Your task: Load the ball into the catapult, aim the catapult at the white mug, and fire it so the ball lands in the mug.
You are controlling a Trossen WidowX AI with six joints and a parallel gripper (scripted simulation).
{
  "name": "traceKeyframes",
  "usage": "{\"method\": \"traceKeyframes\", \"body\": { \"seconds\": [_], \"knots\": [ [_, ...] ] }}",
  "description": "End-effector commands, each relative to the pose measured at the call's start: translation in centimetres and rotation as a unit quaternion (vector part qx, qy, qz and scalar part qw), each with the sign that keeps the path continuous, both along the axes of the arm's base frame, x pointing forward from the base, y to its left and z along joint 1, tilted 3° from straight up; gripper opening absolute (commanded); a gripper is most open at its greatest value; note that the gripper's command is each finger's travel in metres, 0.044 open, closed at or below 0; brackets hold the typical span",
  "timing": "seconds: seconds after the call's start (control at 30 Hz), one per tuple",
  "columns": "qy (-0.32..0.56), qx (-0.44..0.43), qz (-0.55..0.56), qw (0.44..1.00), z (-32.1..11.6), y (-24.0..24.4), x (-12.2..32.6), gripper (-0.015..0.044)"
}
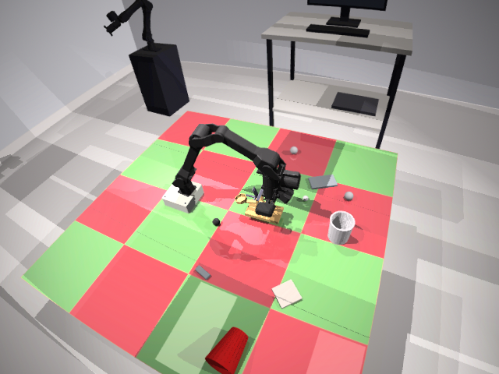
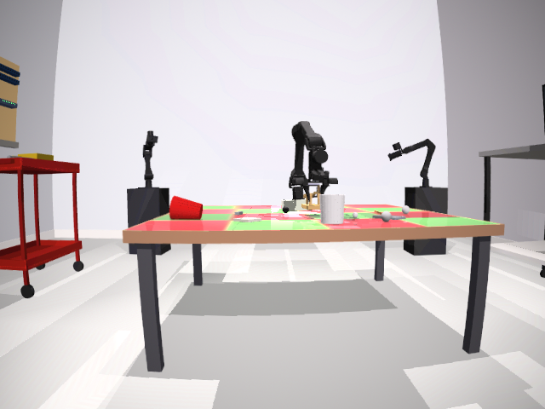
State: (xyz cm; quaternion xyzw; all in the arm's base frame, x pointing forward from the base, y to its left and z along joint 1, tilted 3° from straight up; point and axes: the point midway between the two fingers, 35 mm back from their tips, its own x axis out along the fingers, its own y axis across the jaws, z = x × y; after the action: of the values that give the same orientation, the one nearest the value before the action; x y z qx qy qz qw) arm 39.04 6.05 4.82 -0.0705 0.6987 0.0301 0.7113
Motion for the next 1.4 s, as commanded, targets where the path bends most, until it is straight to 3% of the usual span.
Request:
{"method": "traceKeyframes", "body": {
  "seconds": [0.0, 0.73, 1.23, 1.3, 1.37],
  "knots": [
    [-0.003, 0.001, -0.001, 1.000, -0.5, 0.0, 0.1, 0.0000],
    [0.000, 0.000, -0.002, 1.000, -2.7, -0.2, 0.0, 0.0000],
    [0.000, 0.000, -0.002, 1.000, -2.5, -0.1, 0.1, 0.0394],
    [0.000, 0.000, -0.002, 1.000, -0.3, 0.0, 0.3, 0.0440],
    [0.000, 0.000, -0.002, 1.000, 3.0, 0.2, 0.3, 0.0440]
  ]
}}
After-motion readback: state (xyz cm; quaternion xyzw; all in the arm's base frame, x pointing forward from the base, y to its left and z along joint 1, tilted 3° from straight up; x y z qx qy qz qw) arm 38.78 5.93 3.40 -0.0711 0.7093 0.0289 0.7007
